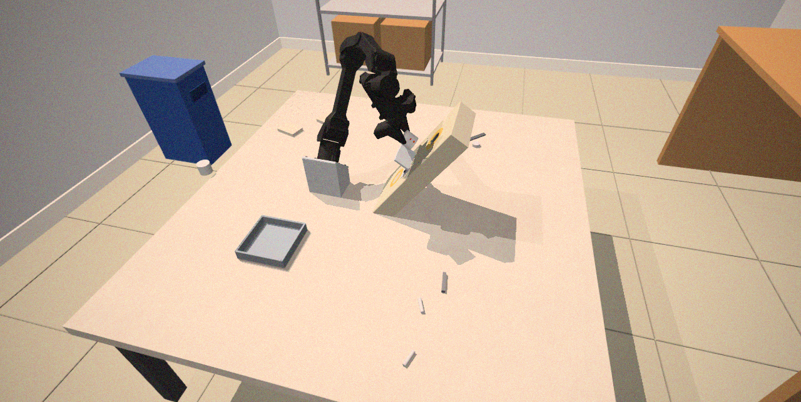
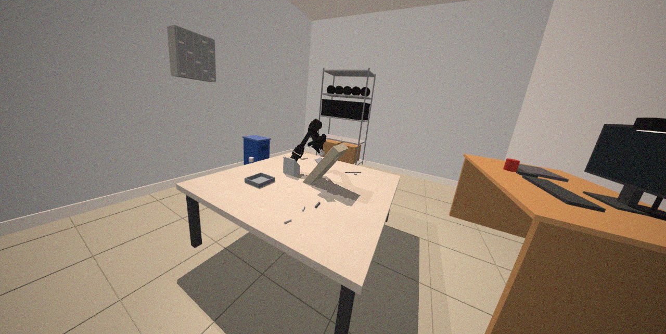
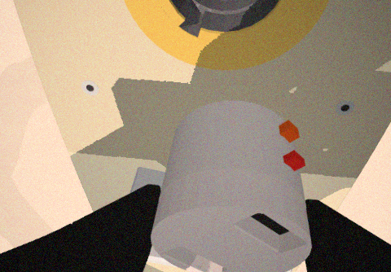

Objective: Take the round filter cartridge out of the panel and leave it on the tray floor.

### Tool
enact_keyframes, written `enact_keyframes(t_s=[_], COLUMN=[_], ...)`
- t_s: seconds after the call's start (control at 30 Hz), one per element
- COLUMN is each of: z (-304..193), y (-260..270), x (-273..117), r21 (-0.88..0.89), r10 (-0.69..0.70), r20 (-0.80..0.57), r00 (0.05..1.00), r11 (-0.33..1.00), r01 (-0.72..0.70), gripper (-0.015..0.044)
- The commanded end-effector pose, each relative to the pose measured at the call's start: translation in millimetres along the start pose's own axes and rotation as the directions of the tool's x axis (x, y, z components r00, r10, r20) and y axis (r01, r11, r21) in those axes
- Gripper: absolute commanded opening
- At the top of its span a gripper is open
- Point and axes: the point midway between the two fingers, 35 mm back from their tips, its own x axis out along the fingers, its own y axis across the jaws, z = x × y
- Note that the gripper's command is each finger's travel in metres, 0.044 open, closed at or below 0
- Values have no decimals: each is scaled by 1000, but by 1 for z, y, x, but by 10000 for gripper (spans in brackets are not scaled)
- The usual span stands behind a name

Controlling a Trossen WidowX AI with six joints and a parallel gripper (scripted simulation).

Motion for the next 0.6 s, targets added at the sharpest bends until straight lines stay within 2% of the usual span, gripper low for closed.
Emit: enact_keyframes(t_s=[0.0, 0.2, 0.57], z=[2, 1, 4], y=[-1, 2, -46], x=[-21, -49, -43], r21=[-2, -2, -5], r10=[-2, 5, 2], r20=[1, 3, 4], r00=[1000, 1000, 1000], r11=[1000, 1000, 1000], r01=[2, -5, -2], gripper=[0, 0, 0])
